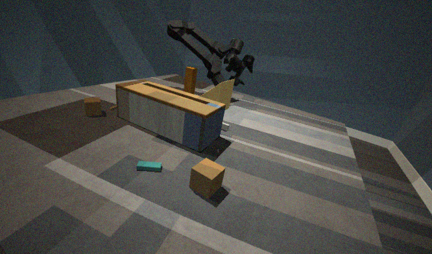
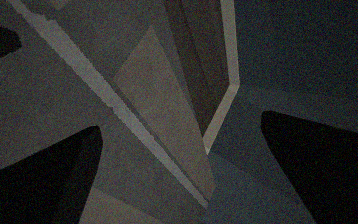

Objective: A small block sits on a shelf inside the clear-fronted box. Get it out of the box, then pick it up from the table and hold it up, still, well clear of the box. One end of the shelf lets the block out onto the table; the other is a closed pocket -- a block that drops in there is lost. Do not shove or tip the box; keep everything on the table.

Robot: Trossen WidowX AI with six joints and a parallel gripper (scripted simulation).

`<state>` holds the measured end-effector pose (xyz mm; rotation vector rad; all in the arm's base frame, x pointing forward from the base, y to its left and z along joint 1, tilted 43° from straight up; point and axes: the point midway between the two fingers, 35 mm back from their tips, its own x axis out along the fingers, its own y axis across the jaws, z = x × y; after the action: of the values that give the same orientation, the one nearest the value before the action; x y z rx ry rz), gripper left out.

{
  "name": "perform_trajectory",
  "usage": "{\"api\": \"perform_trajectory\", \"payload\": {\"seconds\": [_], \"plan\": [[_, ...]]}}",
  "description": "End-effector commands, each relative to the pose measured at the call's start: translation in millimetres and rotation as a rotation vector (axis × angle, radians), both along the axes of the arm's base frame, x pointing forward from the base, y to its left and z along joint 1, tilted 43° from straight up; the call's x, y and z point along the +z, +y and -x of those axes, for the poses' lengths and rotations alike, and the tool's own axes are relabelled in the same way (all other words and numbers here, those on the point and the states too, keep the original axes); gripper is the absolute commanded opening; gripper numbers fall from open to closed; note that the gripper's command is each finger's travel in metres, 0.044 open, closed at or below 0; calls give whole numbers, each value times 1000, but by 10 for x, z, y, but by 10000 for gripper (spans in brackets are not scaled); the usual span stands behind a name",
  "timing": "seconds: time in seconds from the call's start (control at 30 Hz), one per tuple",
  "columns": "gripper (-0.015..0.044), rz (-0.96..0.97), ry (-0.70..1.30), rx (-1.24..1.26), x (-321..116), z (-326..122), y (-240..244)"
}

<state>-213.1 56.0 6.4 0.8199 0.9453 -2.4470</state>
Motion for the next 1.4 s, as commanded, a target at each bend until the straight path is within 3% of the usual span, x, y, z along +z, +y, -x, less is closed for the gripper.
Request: {"api": "perform_trajectory", "payload": {"seconds": [0.0, 0.13, 0.43, 0.83, 1.1, 1.37], "plan": [[400, 3, -2, -7, 0, 0, 11], [400, 65, -50, -180, 10, -24, 273], [400, 333, -169, -918, 75, -458, 1294], [400, 676, -126, -1915, 240, -1696, 2160], [400, 885, 76, -2670, 434, -2888, 2256], [400, 960, 451, -3403, 686, -4054, 1823]]}}
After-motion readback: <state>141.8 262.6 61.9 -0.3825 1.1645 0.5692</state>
